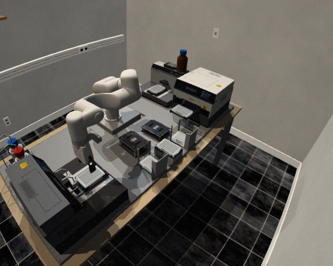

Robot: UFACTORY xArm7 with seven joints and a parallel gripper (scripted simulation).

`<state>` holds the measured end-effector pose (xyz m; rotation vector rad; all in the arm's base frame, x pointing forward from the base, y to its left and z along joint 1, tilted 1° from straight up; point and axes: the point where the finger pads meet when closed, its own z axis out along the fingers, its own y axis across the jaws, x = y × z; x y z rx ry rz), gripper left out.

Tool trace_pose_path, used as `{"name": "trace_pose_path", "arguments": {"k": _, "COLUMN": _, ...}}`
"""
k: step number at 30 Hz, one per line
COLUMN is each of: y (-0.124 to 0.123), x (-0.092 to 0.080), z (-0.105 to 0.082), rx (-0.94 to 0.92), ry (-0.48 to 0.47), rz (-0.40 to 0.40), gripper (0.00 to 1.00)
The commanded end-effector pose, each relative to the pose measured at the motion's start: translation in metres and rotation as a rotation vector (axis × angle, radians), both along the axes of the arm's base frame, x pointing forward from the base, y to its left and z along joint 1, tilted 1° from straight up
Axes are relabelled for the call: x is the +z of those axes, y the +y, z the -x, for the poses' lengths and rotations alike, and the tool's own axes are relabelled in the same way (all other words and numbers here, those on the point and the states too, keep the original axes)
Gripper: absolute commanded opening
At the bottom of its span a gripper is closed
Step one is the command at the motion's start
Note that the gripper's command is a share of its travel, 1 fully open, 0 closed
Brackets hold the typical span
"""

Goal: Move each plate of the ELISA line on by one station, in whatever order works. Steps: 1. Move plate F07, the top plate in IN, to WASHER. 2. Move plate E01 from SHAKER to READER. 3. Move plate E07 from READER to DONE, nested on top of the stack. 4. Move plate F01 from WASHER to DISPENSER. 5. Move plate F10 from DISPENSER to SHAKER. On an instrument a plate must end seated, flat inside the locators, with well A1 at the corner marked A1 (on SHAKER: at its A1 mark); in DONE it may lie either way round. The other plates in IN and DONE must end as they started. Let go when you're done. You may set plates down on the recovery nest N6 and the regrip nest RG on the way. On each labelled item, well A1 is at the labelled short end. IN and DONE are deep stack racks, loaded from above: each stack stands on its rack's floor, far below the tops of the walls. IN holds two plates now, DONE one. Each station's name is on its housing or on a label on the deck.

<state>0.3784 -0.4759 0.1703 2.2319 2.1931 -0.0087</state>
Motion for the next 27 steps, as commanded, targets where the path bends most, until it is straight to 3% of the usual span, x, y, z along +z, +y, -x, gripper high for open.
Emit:
{"name": "trace_pose_path", "arguments": {"k": 1, "y": -0.001, "x": 0.008, "z": 0.0, "rx": 0.0, "ry": -0.002, "rz": 0.004, "gripper": 1.0}}
{"name": "trace_pose_path", "arguments": {"k": 27, "y": 0.0, "x": 0.037, "z": 0.0, "rx": 0.0, "ry": -0.002, "rz": 0.004, "gripper": 1.0}}
